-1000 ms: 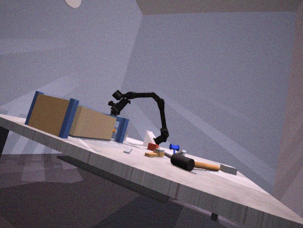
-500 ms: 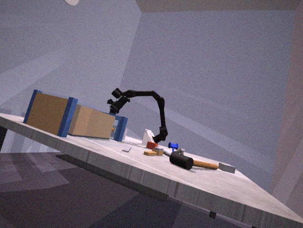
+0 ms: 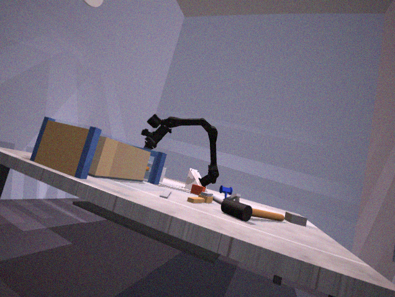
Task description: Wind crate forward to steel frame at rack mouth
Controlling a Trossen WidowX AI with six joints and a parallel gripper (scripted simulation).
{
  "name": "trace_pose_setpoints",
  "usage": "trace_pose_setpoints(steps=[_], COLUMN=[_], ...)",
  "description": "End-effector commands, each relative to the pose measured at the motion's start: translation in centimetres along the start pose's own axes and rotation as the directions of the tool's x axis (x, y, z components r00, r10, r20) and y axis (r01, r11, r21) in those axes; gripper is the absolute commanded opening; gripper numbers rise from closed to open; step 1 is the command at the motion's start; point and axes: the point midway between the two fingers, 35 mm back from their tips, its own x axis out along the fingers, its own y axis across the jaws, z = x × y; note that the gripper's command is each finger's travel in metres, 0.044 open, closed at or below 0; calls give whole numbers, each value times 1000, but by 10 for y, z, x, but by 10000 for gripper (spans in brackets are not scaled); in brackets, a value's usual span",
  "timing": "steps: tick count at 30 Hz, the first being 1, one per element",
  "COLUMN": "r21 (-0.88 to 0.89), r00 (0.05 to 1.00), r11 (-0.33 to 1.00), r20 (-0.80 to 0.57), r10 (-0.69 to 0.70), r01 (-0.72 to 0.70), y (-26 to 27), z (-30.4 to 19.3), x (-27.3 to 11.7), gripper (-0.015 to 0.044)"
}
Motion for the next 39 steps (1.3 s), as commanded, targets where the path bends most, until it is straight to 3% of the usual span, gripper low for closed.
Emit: trace_pose_setpoints(steps=[1,39], r21=[5,6], r00=[999,999], r11=[1000,1000], r20=[-30,-34], r10=[22,23], r01=[-22,-23], y=[12,42], z=[-11,-50], x=[0,-18], gripper=[0,0])
